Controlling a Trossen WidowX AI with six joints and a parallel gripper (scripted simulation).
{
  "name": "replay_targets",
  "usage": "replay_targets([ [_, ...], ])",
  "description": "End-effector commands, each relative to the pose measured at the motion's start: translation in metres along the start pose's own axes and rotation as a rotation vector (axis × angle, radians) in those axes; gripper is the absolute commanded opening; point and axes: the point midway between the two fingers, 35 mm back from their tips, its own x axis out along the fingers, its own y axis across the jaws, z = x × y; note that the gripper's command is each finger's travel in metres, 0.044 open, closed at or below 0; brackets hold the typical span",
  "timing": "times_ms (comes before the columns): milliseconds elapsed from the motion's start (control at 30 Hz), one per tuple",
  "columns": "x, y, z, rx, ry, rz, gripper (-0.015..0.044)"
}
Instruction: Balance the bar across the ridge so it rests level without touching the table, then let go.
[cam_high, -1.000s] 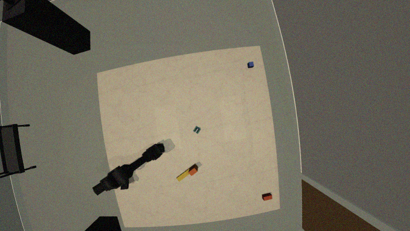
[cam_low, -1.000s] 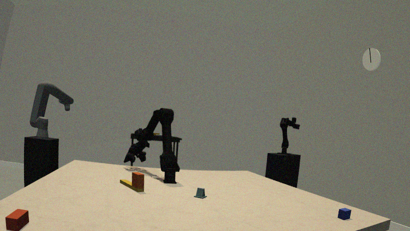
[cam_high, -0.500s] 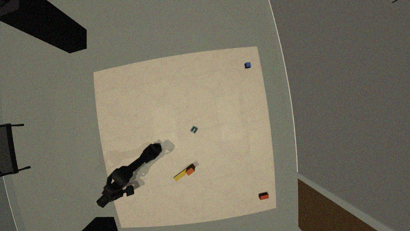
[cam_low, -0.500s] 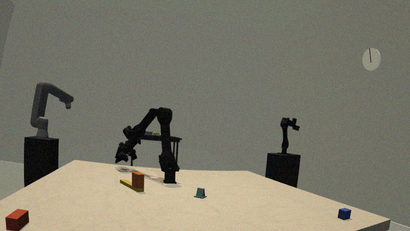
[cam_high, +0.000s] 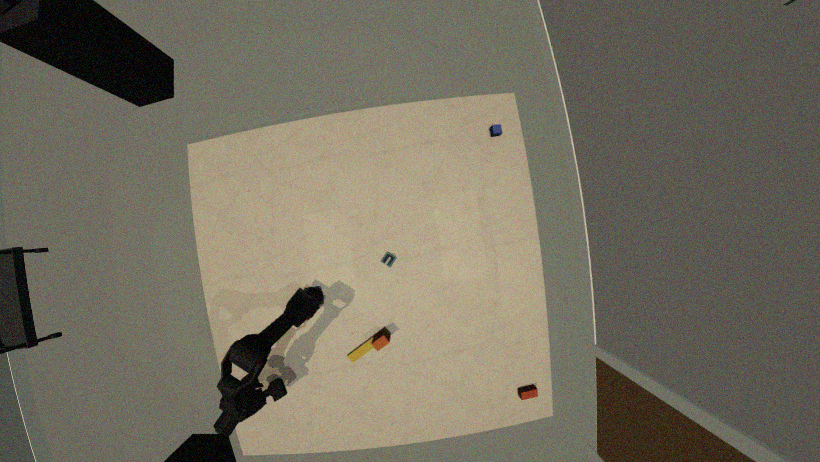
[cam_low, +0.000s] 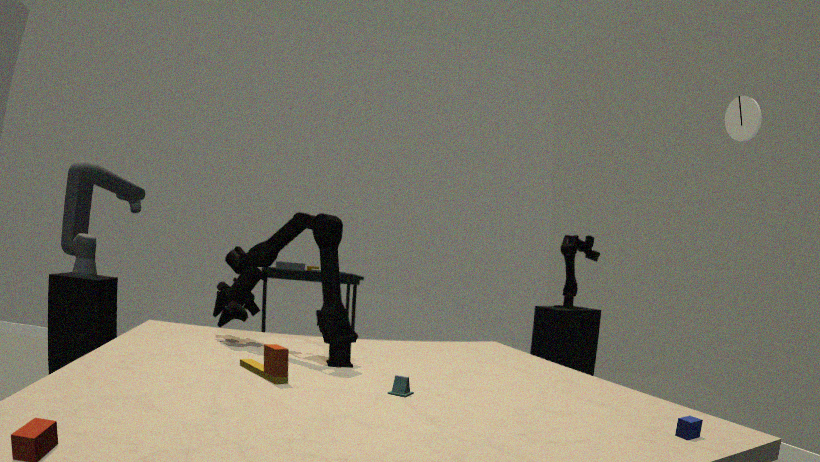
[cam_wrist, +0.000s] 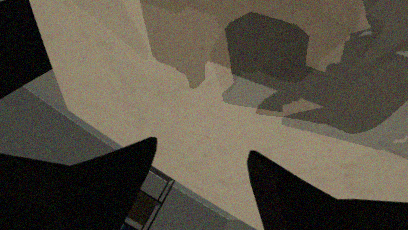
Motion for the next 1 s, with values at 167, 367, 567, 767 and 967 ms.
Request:
replay_targets([
  [167, -0.001, -0.030, -0.036, -0.121, -0.005, -0.074, 0.0315],
  [367, -0.002, -0.055, -0.058, -0.209, -0.010, -0.135, 0.0315],
  [567, -0.005, -0.082, -0.078, -0.299, -0.015, -0.193, 0.0315],
  [767, -0.011, -0.110, -0.096, -0.391, -0.021, -0.250, 0.0315],
  [967, -0.019, -0.138, -0.111, -0.486, -0.026, -0.304, 0.0315],
])
